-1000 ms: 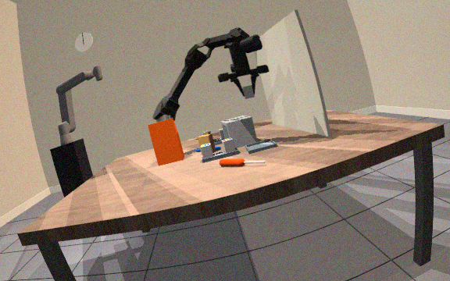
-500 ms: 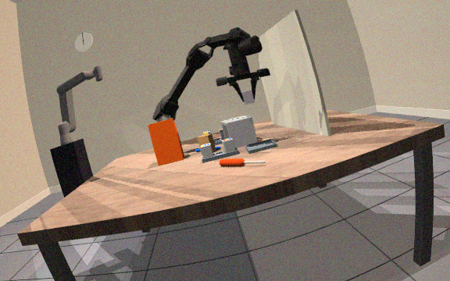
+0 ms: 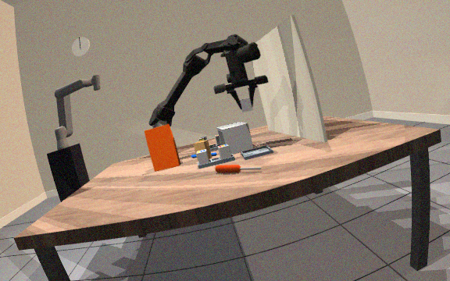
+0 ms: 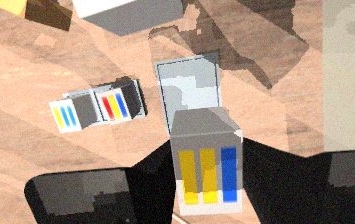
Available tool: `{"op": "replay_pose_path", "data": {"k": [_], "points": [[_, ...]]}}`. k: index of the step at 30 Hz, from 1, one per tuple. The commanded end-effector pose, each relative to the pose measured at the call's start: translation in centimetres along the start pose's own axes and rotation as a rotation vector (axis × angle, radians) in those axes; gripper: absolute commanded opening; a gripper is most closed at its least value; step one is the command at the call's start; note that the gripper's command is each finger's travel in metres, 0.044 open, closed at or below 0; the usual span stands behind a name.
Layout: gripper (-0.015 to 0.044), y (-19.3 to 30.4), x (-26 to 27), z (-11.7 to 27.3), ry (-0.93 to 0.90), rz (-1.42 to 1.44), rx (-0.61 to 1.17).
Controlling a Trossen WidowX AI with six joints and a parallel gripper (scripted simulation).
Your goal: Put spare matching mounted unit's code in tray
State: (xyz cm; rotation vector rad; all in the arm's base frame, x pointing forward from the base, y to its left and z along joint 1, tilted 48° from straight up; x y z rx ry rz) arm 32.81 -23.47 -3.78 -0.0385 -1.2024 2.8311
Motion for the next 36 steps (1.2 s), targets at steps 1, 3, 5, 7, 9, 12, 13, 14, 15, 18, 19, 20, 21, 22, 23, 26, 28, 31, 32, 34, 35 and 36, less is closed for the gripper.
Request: {"op": "replay_pose_path", "data": {"k": [1,3,5,7,9,12,13,14,15,18,19,20,21,22,23,26,28,31,32,34,35,36], "points": [[0.0000,0.1,-0.1,-0.5,0.003,-0.004,-0.003],[0.0000,0.1,-0.1,-0.7,0.003,-0.004,-0.002],[0.0000,0.1,-0.1,-0.9,0.003,-0.004,-0.002],[0.0000,0.1,-0.2,-1.1,0.004,-0.004,-0.002],[0.0000,0.1,-0.2,-1.3,0.004,-0.004,-0.002],[0.0000,0.1,-0.2,-1.6,0.004,-0.004,-0.002],[0.0000,0.1,-0.3,-1.7,0.004,-0.004,-0.002],[0.0000,0.1,-0.3,-1.8,0.004,-0.004,-0.002],[0.0000,0.1,-0.3,-1.9,0.004,-0.004,-0.002],[0.0000,0.2,-0.3,-2.2,0.004,-0.004,-0.002],[0.0000,0.2,-0.3,-2.3,0.004,-0.004,-0.002],[0.0000,0.2,-0.4,-2.4,0.004,-0.004,-0.001],[0.0000,0.2,-0.4,-2.5,0.004,-0.004,-0.001],[0.0000,0.2,-0.4,-2.6,0.004,-0.004,-0.001],[0.0000,0.2,-0.4,-2.7,0.004,-0.004,-0.001],[0.0000,0.2,-0.4,-3.0,0.004,-0.004,-0.001],[0.0000,0.2,-0.4,-3.2,0.004,-0.004,-0.001],[0.0000,0.2,-0.5,-3.5,0.004,-0.004,-0.001],[0.0000,0.2,-0.5,-3.6,0.004,-0.004,-0.001],[0.0000,0.2,-0.5,-3.8,0.004,-0.004,-0.001],[0.0000,0.2,-0.5,-3.9,0.005,-0.004,-0.001],[0.0000,0.2,-0.5,-4.0,0.005,-0.004,-0.001]]}}
Point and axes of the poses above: the point midway between the two fingers, 35 mm back from their tips, its own z axis back along the fingers, its own x axis across the jaws, y = z × x, the point moved 6 cm from there along z, back along the fingers, and after that the axes turned 1 degree about z, right-handed, at the moved point
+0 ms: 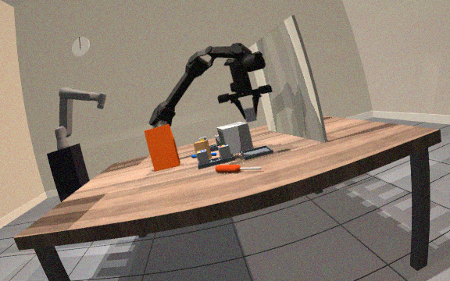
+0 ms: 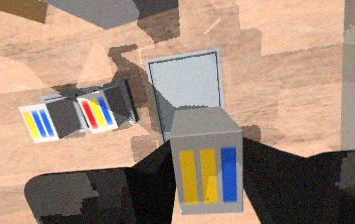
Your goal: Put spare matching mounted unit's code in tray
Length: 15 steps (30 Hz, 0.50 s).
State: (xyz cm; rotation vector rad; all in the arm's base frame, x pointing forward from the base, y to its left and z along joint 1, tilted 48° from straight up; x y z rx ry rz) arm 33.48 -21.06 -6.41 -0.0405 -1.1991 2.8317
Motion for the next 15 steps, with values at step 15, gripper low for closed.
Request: {"op": "replay_pose_path", "data": {"k": [15], "points": [[0.0000,0.0,-0.1,-1.9,0.003,-0.004,-0.003]]}}
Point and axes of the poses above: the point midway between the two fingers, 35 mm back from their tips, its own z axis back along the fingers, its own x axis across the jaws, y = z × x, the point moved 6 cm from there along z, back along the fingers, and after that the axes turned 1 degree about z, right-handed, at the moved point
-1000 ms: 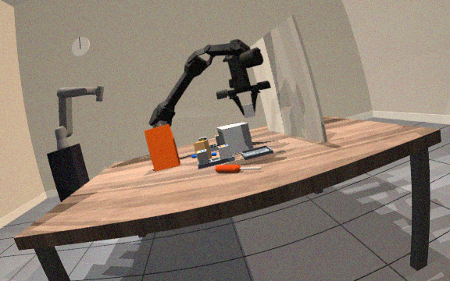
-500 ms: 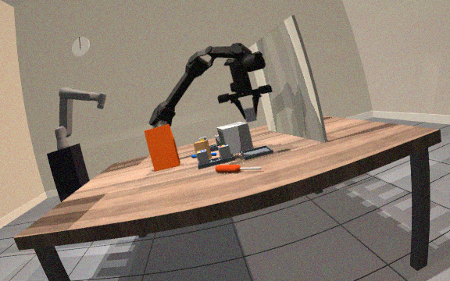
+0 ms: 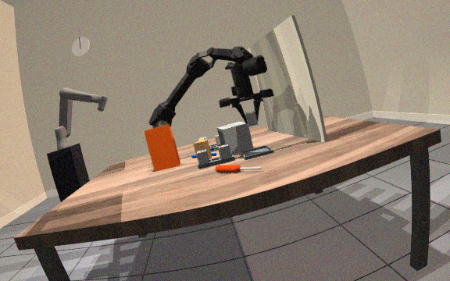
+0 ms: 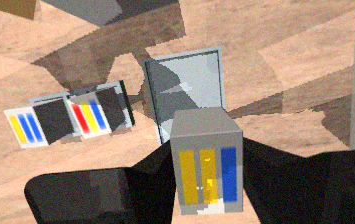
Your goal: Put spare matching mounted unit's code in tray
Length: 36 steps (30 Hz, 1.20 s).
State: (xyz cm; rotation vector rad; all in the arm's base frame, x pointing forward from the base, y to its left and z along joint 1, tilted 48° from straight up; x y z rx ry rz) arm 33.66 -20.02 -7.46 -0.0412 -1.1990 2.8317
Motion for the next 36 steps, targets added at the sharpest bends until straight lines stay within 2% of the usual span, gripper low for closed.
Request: {"op": "replay_pose_path", "data": {"k": [1,36], "points": [[0.0000,0.0,0.0,-0.5,0.003,-0.004,-0.003],[0.0000,-0.1,0.1,-3.9,0.003,-0.004,-0.006]]}}
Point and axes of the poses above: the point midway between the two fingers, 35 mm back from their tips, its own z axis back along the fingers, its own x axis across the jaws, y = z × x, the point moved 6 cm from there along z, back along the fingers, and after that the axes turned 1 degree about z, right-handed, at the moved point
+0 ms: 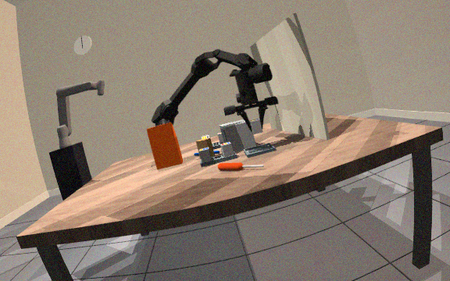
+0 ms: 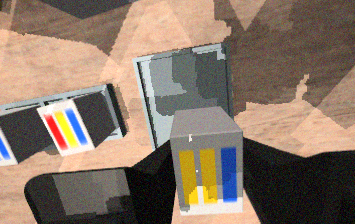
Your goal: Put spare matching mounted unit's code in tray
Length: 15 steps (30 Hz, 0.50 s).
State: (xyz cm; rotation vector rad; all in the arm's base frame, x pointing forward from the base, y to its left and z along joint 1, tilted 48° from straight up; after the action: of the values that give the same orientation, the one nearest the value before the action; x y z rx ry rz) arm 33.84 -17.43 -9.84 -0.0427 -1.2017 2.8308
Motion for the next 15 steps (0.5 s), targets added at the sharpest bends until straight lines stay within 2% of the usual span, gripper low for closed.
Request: {"op": "replay_pose_path", "data": {"k": [1,15], "points": [[0.0000,0.0,0.1,-0.5,0.003,-0.004,-0.004],[0.0000,-0.1,0.2,-1.9,0.002,-0.004,-0.006]]}}
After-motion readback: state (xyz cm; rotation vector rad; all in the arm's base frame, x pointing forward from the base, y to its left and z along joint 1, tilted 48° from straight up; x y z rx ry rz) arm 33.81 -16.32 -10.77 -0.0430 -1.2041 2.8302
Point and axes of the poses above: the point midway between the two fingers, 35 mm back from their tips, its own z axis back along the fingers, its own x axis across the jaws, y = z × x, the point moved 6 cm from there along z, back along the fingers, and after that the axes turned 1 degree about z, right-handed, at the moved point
